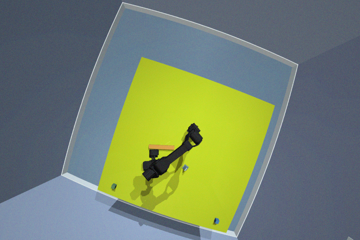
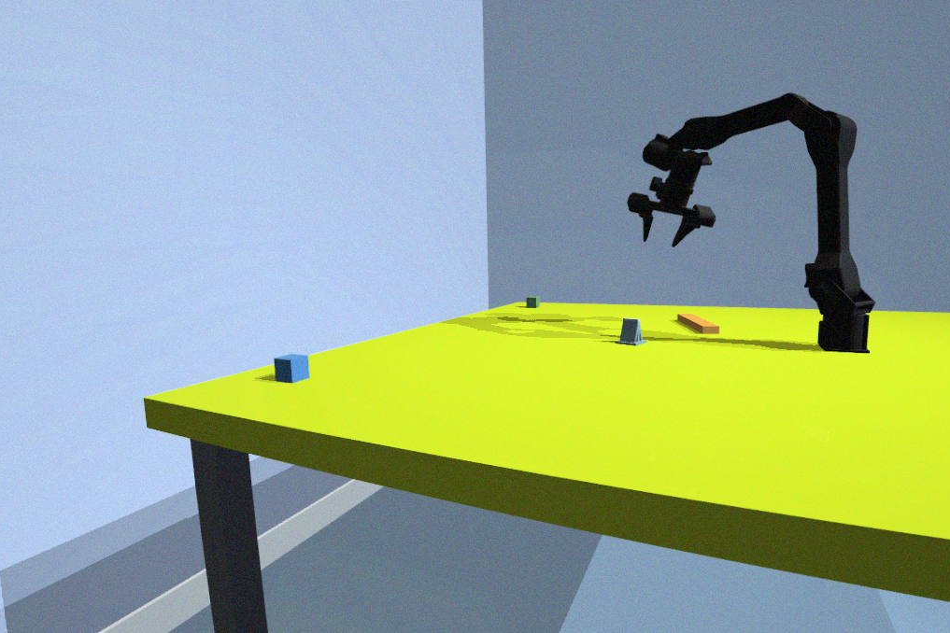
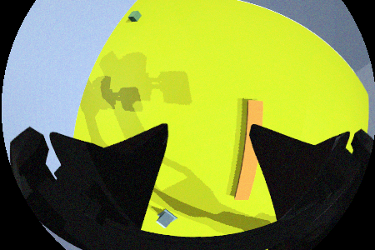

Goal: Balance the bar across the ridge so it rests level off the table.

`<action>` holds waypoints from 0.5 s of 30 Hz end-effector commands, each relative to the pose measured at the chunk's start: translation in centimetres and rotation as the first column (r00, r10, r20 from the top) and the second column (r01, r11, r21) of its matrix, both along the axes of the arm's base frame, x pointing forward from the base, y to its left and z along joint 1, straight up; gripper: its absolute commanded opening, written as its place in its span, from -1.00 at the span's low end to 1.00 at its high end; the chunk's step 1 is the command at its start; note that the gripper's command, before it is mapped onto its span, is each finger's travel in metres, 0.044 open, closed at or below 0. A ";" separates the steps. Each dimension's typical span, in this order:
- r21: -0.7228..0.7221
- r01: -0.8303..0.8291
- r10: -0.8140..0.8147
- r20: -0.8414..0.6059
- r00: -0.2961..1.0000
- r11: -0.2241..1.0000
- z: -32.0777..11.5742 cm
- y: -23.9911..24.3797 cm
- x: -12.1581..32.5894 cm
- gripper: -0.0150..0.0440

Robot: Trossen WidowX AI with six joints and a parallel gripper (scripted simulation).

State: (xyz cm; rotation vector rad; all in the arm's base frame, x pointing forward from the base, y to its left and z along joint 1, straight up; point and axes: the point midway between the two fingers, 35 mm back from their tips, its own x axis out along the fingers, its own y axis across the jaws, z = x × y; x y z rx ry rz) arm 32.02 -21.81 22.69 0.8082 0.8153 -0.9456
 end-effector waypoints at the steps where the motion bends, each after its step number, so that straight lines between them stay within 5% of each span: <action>1: 0.081 0.004 0.004 -0.101 0.995 0.997 -3.2 -0.6 -1.4 0.58; 15: 0.345 0.082 0.042 -0.336 0.941 0.935 -10.7 -1.6 -6.6 0.58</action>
